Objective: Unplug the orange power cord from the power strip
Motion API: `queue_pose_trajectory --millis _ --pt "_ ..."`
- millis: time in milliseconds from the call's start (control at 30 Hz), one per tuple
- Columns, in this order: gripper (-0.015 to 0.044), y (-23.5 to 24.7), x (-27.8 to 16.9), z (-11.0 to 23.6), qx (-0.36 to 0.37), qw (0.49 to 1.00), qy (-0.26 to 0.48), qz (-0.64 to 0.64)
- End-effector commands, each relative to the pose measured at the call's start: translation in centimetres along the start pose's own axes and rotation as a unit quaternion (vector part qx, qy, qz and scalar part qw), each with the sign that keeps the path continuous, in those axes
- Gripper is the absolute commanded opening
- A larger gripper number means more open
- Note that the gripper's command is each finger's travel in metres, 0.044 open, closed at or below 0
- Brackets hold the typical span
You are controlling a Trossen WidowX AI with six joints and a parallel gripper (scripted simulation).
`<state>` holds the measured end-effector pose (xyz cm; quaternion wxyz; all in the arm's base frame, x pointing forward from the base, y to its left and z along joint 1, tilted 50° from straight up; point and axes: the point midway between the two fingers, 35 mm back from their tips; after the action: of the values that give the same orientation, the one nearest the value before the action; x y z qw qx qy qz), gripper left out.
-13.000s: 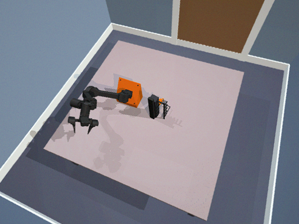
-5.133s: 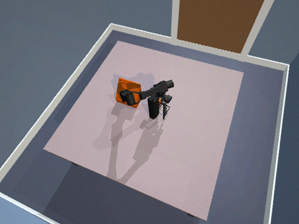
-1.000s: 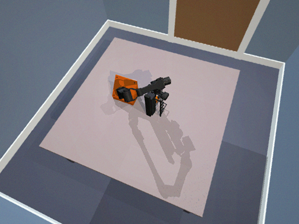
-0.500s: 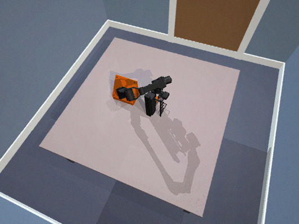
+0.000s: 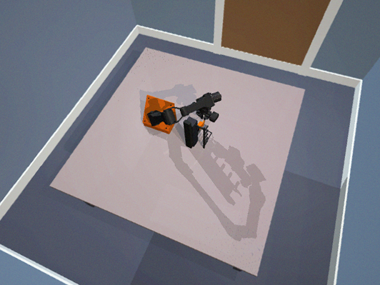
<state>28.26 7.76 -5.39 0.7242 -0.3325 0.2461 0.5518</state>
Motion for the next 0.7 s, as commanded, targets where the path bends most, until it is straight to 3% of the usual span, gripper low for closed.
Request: queue_pose_trajectory --millis 0,133,667 --pt "0.0053 -0.1 -0.5 -0.2 0.004 1.000 0.005 -0.001" --pt "0.0157 -0.1 -0.5 -0.2 0.004 1.000 0.005 -0.001" --pt "0.0160 0.0 -0.5 0.8 -0.004 1.000 0.000 0.005"
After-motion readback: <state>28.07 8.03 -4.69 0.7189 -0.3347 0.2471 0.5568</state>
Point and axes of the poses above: the point midway between the two fingers, 35 mm back from their tips, its own z axis back along the fingers, its own y axis across the jaws, x = y × z, and after that the axes turned 5 degrees about -z, right-handed
